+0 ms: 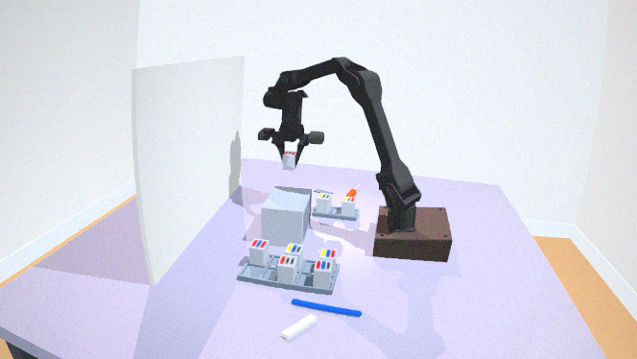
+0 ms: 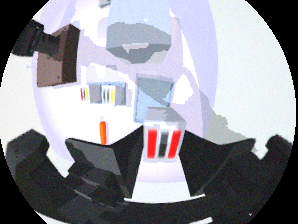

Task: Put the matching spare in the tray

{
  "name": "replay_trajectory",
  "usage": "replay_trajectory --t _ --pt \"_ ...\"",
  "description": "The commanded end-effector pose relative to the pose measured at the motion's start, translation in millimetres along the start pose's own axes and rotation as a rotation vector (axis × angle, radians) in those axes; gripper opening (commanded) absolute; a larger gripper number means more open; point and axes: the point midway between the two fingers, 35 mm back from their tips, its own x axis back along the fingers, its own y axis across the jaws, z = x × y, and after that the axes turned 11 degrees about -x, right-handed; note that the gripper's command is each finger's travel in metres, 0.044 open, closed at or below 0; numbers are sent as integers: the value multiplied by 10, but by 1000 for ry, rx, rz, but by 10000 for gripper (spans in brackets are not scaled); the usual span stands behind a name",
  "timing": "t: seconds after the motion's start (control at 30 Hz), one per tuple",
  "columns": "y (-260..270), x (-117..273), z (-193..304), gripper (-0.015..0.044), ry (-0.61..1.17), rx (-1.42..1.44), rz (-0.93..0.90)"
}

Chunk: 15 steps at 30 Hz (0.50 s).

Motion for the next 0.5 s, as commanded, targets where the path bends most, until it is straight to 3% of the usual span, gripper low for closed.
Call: replay_trajectory --t 0.0,0.47 --pt "-3 -52 -8 0 -6 0 -1" --pt "-12 -173 -4 0 -6 0 -1"
